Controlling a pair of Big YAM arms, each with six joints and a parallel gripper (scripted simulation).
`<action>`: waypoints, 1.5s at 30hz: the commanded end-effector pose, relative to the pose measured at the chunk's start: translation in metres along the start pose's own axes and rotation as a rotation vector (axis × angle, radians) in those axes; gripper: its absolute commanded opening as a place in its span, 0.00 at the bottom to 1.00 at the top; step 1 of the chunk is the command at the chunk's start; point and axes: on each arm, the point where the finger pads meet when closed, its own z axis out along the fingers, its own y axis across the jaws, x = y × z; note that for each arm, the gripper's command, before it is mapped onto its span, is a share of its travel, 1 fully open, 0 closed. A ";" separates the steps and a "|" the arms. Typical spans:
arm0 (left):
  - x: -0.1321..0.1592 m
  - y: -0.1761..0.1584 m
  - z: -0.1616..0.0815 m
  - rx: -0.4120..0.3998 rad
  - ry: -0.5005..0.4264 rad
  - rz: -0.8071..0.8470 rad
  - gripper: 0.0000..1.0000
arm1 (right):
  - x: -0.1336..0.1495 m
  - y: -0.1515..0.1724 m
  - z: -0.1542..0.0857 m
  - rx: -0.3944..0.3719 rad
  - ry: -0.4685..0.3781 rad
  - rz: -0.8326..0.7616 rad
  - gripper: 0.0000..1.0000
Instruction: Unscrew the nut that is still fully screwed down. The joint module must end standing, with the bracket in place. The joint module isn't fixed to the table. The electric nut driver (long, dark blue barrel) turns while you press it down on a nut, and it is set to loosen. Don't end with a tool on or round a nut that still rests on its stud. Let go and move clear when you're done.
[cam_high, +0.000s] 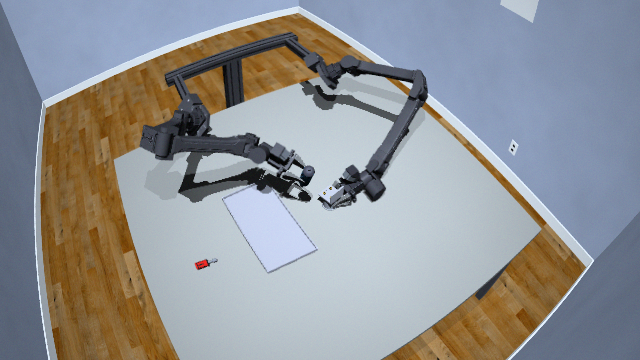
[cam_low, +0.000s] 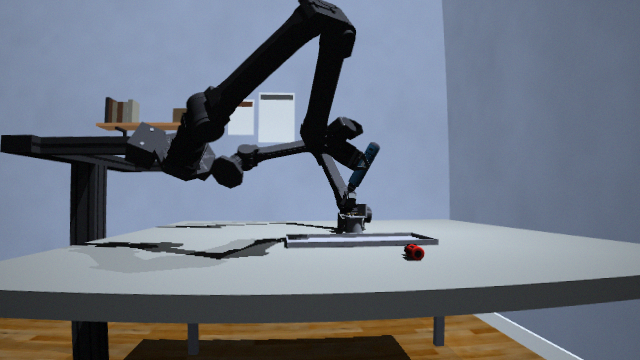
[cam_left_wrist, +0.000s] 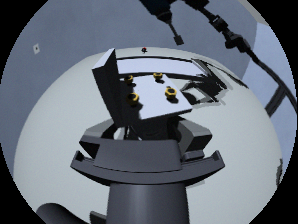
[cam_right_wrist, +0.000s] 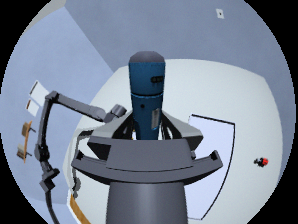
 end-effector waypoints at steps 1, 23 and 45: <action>-0.005 0.004 0.001 -0.005 -0.002 0.010 0.59 | -0.024 0.008 -0.005 -0.023 -0.031 0.034 0.42; -0.005 0.004 0.001 -0.005 -0.002 0.010 0.59 | -0.010 -0.075 -0.010 0.105 0.103 0.253 0.42; -0.005 0.004 0.001 -0.005 -0.002 0.010 0.59 | -0.002 -0.124 -0.034 0.198 0.209 0.449 0.42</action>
